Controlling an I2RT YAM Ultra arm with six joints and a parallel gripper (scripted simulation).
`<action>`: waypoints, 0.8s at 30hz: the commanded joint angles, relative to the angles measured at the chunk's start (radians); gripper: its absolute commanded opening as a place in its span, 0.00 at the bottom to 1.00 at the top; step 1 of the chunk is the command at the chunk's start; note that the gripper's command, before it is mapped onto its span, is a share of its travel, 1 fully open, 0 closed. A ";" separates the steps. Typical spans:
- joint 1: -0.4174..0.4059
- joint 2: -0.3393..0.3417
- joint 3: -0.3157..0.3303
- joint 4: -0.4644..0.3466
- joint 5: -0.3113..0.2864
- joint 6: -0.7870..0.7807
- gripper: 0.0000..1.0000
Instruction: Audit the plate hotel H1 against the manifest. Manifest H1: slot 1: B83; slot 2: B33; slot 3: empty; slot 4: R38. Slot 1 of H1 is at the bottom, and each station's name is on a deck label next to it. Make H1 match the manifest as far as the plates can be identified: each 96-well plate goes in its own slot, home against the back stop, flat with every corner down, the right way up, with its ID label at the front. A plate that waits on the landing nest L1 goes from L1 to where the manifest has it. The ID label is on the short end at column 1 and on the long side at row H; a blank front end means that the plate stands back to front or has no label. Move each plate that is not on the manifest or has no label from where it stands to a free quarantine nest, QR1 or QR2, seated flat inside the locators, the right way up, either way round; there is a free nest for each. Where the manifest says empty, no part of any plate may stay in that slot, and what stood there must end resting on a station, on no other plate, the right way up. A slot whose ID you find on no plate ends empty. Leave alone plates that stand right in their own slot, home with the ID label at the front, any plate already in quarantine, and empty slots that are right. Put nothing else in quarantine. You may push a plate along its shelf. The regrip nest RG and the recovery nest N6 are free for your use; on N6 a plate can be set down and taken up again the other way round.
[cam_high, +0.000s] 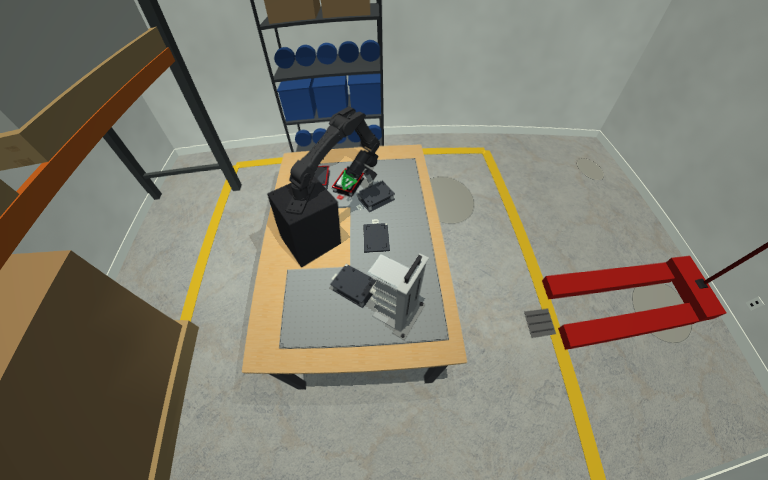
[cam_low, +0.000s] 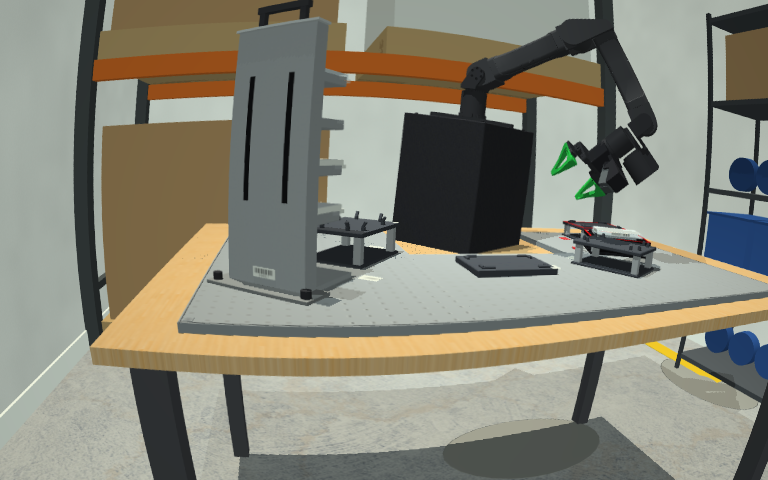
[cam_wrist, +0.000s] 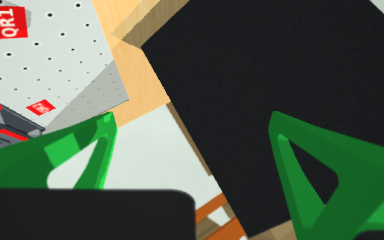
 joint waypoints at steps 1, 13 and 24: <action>0.000 -0.015 0.006 -0.006 0.004 0.006 1.00; 0.000 -0.015 0.006 -0.006 0.004 0.006 1.00; -0.089 -0.114 -0.046 0.085 0.006 -0.088 0.00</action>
